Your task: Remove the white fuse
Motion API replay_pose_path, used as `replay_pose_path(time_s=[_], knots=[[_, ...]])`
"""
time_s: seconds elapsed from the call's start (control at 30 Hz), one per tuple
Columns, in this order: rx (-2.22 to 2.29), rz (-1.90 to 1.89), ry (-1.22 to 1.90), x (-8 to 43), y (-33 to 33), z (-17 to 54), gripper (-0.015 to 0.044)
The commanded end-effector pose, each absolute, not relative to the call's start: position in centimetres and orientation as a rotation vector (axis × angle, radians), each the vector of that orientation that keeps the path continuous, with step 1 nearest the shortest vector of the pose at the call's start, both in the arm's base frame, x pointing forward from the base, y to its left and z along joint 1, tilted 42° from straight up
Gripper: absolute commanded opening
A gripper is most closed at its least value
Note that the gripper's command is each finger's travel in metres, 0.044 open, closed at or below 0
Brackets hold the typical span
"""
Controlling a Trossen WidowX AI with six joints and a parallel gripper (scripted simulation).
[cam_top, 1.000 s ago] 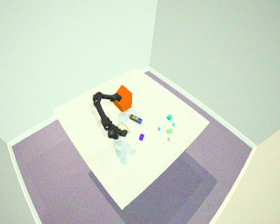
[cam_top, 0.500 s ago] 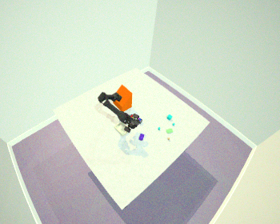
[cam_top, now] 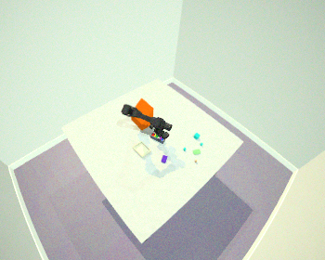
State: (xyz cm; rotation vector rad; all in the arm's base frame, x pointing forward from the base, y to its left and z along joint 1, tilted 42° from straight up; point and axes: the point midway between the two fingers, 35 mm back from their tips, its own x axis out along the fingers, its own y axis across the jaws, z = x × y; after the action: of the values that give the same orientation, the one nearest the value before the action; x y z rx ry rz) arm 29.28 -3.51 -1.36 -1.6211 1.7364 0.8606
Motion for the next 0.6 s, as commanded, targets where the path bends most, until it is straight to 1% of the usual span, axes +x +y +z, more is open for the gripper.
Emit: replay_pose_path(time_s=[0.0, 0.57], knots=[[-1.829, 1.060, 1.734, 28.23, -2.49, -1.93, 0.0071], [-1.829, 1.060, 1.734, 28.21, -2.96, -2.48, 0.0071]])
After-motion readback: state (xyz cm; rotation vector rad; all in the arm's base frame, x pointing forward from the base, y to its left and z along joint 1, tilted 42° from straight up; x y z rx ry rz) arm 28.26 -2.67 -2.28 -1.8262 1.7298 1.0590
